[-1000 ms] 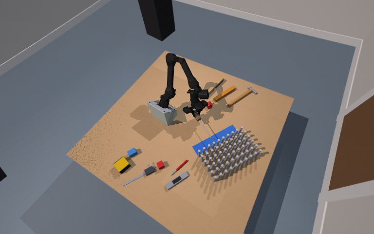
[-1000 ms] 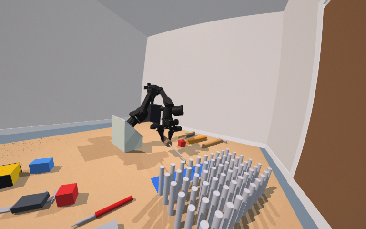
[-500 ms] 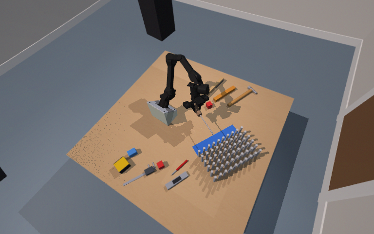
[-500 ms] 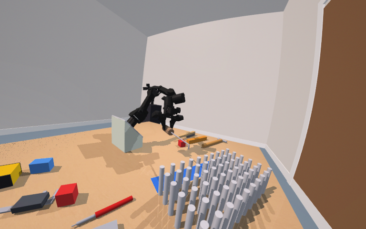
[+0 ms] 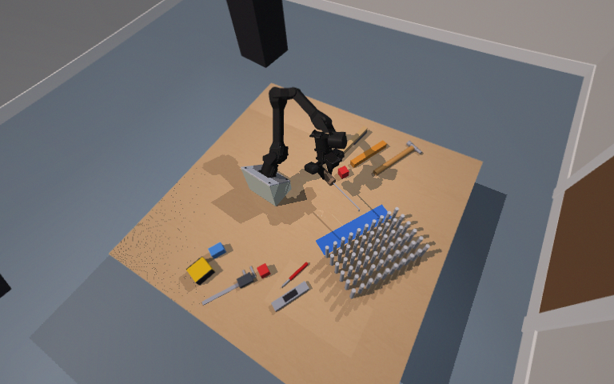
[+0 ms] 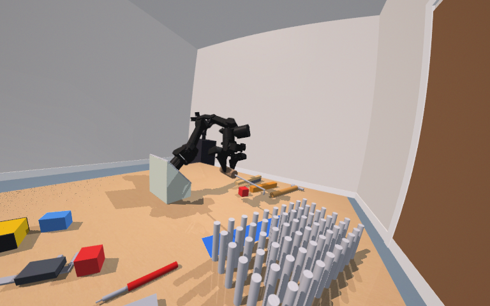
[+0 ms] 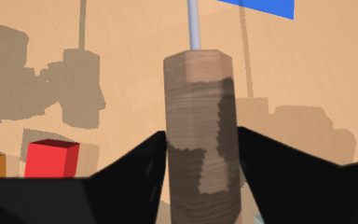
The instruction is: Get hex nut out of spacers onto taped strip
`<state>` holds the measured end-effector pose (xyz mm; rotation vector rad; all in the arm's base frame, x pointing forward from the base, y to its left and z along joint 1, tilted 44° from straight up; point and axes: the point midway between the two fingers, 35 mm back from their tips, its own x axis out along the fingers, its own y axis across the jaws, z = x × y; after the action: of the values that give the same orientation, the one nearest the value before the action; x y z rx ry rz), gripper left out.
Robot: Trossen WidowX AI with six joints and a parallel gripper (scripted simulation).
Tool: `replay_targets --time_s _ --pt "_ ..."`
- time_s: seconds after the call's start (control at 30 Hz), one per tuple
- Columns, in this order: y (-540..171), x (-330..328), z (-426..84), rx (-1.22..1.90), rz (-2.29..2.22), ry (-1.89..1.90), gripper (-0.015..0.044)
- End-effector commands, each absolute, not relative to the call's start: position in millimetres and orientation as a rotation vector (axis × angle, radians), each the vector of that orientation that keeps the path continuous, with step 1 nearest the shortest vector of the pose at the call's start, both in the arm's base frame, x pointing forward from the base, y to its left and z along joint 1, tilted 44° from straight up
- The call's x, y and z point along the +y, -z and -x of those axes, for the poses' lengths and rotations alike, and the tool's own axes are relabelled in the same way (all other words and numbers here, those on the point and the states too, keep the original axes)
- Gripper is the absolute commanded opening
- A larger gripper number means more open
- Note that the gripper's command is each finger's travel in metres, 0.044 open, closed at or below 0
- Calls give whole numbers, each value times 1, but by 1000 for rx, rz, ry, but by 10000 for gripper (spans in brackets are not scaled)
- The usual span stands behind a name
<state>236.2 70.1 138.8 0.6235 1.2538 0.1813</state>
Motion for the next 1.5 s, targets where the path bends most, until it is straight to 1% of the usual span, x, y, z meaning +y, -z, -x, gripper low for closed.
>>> replay_targets --time_s 0.0,0.7,1.47 --pt "-152 85 -236 1206 -525 -266 0" --pt "-206 157 -203 985 -133 -671 0" --pt "-272 211 -131 638 181 -1089 0"
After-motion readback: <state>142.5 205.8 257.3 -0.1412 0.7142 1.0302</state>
